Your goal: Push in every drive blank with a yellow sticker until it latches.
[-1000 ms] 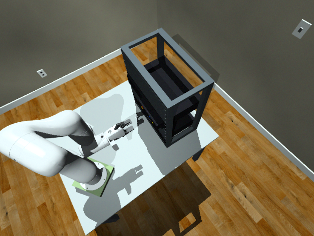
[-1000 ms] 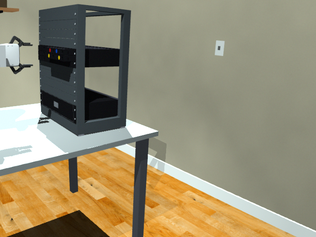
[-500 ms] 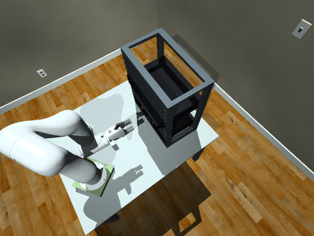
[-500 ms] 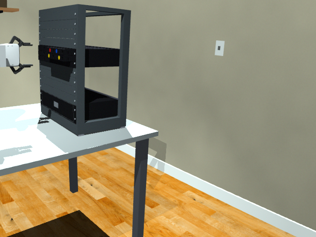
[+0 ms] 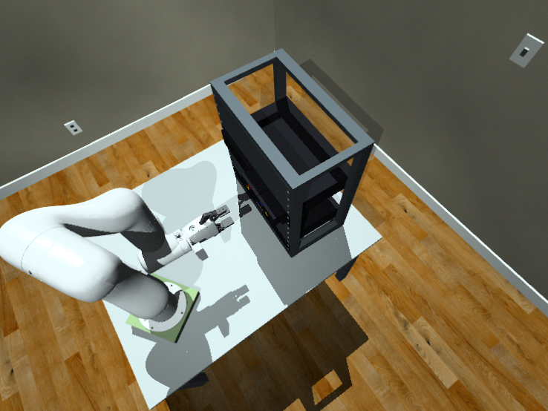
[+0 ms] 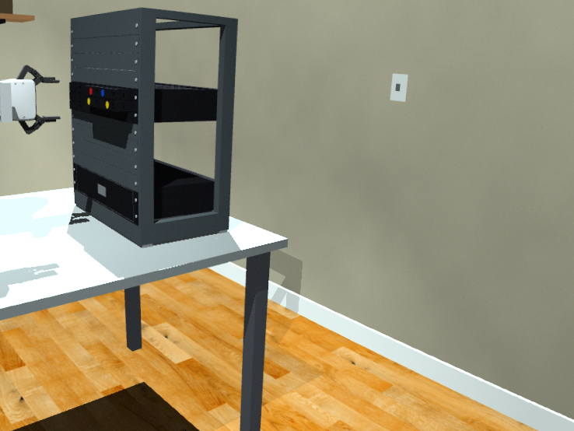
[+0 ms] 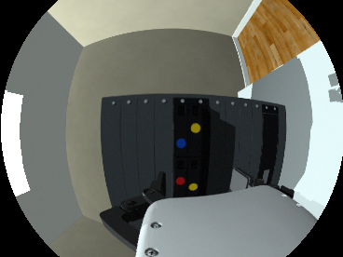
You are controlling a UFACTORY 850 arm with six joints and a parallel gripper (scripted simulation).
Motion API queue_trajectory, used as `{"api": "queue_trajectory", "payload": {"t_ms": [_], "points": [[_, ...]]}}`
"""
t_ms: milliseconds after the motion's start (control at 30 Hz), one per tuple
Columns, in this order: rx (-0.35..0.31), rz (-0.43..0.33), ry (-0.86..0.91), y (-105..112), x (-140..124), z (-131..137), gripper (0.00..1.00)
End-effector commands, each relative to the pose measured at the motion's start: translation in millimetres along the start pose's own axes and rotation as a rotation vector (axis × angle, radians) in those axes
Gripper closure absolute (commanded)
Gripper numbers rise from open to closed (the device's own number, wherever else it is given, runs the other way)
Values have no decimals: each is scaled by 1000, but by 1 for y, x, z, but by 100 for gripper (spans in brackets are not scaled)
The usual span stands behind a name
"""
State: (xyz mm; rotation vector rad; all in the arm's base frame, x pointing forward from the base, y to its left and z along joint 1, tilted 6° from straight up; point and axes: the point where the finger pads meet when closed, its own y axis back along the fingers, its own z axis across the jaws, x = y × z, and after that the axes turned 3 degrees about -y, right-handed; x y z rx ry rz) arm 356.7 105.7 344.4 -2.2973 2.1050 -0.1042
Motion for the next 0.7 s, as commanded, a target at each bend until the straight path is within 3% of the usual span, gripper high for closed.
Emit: {"api": "queue_trajectory", "payload": {"t_ms": [0,667], "points": [[2,0,-1,-8,-8,3,0],[2,0,-1,-63,-70,30,0]]}}
